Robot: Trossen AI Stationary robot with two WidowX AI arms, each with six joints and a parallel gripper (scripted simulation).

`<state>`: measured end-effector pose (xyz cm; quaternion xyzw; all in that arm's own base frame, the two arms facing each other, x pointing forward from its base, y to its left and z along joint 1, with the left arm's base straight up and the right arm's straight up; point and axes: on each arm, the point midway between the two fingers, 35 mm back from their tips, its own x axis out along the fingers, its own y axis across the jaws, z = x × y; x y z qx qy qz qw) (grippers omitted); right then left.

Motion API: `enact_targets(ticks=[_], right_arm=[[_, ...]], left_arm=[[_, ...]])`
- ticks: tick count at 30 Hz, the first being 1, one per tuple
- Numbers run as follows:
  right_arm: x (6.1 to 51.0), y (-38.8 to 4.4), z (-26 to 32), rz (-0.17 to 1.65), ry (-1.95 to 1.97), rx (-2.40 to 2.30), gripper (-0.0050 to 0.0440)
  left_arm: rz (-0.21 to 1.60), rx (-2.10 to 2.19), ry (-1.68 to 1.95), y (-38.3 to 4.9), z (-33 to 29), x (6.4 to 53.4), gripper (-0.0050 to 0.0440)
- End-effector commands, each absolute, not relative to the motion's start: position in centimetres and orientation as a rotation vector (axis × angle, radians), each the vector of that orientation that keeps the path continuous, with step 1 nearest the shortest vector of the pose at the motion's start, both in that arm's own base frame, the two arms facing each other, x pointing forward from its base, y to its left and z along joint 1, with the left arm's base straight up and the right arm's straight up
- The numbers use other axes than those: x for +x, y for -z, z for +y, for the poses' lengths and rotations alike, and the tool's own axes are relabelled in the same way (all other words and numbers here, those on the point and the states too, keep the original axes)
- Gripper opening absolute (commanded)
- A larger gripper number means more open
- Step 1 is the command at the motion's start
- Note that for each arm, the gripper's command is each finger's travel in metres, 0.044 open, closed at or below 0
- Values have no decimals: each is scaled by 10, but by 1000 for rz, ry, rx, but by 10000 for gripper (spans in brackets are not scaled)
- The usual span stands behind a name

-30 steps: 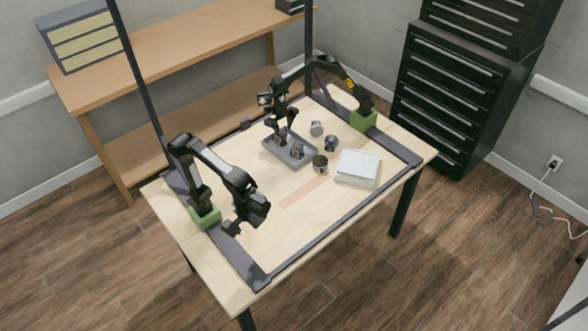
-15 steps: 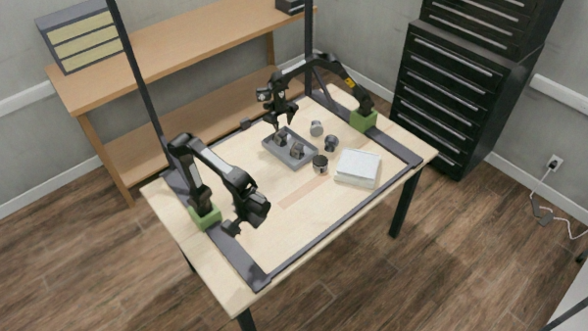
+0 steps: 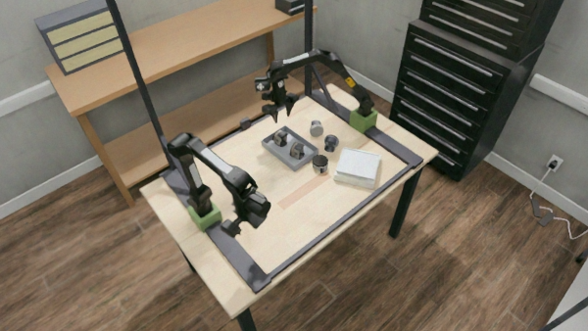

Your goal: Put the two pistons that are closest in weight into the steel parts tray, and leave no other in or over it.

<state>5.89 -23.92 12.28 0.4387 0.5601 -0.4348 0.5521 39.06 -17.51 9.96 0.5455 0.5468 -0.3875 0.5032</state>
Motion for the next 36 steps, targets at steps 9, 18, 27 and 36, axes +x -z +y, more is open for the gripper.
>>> enact_targets(ticks=[9, 18, 27, 36], right_arm=[[61, -131, -244, 1299, 1034, 1013, 400], [61, -131, -244, 1299, 1034, 1013, 400], [61, -131, -244, 1299, 1034, 1013, 400], [61, -131, -244, 1299, 1034, 1013, 400]], left_arm=[[1342, 1182, 847, -118, -177, 395, 378], [1412, 957, 715, -118, -177, 395, 378], [1450, 781, 611, -120, -177, 395, 378], [1480, 552, 477, -126, -175, 391, 378]])
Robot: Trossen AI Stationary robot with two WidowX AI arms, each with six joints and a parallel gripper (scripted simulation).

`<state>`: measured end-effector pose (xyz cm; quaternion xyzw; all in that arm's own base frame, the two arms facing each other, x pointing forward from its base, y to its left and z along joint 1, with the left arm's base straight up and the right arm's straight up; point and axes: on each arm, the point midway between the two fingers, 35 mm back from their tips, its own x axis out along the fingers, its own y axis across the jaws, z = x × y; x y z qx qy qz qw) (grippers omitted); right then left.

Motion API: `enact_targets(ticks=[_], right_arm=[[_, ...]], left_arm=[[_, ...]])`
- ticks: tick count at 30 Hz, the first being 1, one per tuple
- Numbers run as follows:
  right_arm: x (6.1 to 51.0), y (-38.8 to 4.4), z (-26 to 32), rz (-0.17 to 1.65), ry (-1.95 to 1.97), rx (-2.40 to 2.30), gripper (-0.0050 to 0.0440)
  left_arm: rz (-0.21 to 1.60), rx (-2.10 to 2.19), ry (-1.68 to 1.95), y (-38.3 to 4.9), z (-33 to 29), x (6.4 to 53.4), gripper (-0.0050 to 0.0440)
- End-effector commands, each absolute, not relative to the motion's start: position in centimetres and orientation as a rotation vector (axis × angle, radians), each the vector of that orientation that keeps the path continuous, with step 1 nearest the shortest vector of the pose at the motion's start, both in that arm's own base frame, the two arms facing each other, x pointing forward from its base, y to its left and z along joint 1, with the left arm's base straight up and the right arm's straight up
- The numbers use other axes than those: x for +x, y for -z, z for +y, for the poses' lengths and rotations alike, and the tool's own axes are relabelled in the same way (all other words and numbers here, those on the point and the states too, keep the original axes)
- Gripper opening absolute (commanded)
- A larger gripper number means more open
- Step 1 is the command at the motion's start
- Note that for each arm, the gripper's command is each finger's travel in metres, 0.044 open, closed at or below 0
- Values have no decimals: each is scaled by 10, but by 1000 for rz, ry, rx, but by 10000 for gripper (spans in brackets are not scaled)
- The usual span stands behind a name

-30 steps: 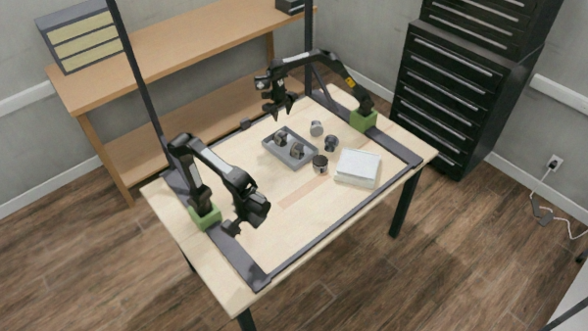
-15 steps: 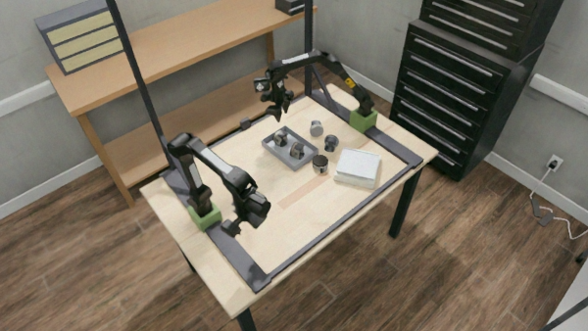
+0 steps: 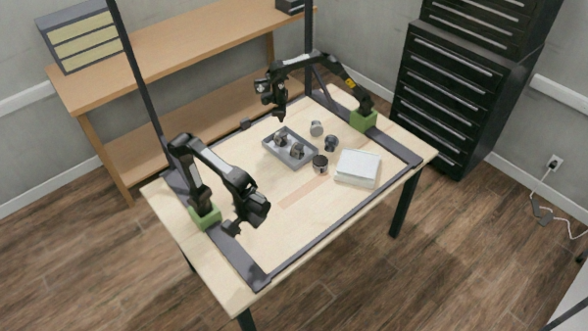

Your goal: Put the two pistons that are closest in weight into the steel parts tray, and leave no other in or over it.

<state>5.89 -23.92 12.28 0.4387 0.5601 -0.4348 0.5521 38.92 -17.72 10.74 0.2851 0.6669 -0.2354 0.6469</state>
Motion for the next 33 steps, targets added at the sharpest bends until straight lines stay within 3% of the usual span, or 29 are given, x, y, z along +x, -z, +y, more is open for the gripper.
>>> enact_targets(ticks=[1, 12, 33], right_arm=[[61, -131, -244, 1299, 1034, 1013, 400], [61, -131, -244, 1299, 1034, 1013, 400], [61, -131, -244, 1299, 1034, 1013, 400]], left_arm=[[1485, 527, 462, -126, -175, 391, 378], [1507, 304, 328, -125, -175, 391, 378], [1536, -90, -69, -121, -89, 352, 378]])
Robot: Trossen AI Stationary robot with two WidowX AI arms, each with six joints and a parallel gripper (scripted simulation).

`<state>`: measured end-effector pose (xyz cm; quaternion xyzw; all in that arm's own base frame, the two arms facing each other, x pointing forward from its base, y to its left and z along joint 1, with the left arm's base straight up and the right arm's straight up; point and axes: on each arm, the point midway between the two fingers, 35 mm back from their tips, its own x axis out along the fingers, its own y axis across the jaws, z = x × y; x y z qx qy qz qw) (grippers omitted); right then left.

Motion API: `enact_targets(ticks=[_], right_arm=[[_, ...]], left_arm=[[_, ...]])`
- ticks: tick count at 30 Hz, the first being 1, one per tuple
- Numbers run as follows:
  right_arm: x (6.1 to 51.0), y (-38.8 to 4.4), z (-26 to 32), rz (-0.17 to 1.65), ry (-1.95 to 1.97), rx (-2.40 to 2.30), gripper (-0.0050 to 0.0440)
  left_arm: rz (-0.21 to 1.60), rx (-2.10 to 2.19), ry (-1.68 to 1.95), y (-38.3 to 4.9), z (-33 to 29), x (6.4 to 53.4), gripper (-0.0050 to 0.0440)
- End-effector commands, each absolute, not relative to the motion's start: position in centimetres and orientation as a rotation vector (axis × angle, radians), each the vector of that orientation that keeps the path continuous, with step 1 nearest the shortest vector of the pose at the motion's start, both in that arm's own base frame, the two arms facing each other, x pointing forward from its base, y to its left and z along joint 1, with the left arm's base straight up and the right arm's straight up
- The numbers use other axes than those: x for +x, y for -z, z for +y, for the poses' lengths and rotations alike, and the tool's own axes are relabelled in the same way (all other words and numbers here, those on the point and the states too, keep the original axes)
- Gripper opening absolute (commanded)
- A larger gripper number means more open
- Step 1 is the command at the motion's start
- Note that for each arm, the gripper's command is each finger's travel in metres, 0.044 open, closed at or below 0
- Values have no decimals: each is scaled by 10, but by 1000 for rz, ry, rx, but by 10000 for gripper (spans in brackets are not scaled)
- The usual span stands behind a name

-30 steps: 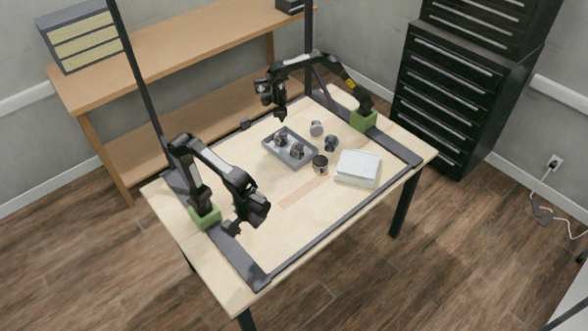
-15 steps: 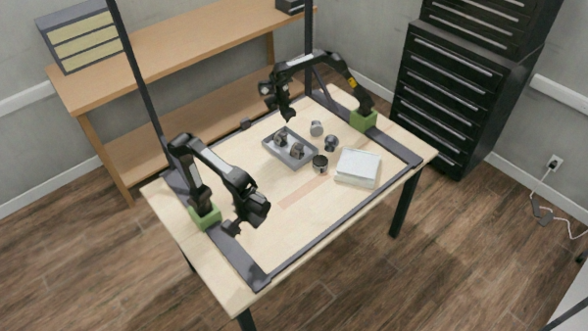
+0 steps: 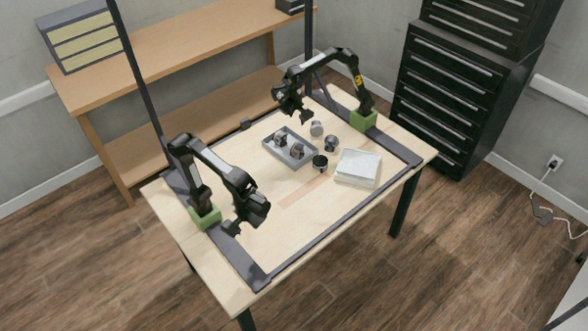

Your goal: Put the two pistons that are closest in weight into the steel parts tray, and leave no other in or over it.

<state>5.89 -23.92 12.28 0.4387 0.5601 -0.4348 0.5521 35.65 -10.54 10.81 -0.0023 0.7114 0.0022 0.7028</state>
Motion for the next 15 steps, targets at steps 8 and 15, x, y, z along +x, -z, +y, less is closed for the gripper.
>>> enact_targets(ticks=[8, 15], right_arm=[[61, -131, -244, 1299, 1034, 1013, 400], [61, -131, -244, 1299, 1034, 1013, 400]], left_arm=[[1530, -216, -193, -120, -61, 339, 378], [1513, -361, -339, -118, -30, 324, 378]])
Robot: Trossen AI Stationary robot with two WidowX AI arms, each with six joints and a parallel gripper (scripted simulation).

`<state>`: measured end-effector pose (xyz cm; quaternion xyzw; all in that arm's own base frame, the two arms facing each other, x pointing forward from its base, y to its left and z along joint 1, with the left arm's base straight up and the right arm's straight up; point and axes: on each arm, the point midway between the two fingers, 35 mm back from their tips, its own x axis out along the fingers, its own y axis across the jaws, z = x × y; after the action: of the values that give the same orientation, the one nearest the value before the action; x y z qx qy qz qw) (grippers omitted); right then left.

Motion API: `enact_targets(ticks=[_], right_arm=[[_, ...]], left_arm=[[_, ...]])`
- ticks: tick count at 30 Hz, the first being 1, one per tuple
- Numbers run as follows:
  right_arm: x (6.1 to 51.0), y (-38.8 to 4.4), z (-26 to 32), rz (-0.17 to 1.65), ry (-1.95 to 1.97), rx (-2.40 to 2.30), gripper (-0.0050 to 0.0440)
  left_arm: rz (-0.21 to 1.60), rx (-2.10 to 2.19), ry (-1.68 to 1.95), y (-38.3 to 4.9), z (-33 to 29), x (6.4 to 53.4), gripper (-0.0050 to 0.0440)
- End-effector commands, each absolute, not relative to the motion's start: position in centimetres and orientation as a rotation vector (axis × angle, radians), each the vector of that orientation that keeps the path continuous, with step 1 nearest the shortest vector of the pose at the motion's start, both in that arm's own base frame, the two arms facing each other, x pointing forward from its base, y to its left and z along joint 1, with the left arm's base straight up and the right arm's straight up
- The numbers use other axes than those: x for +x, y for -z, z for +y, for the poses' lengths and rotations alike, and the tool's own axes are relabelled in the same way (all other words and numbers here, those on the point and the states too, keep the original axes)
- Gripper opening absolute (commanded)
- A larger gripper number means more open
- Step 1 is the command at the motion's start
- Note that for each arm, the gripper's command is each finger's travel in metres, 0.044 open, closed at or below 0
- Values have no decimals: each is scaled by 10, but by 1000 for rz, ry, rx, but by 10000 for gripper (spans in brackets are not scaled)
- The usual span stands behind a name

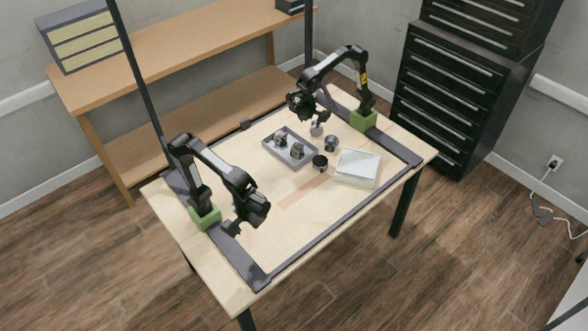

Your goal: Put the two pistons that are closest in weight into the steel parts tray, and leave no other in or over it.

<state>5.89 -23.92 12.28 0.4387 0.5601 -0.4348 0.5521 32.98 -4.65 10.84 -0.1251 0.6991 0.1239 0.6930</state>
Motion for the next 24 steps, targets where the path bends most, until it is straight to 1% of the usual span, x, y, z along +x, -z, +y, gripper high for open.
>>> enact_targets(ticks=[1, 11, 24], right_arm=[[61, -131, -244, 1299, 1034, 1013, 400], [61, -131, -244, 1299, 1034, 1013, 400], [61, -131, -244, 1299, 1034, 1013, 400]], left_arm=[[1510, -381, -360, -118, -25, 322, 378], [1479, -536, -514, -117, 11, 306, 378], [1481, -525, -512, -116, 66, 281, 378]])
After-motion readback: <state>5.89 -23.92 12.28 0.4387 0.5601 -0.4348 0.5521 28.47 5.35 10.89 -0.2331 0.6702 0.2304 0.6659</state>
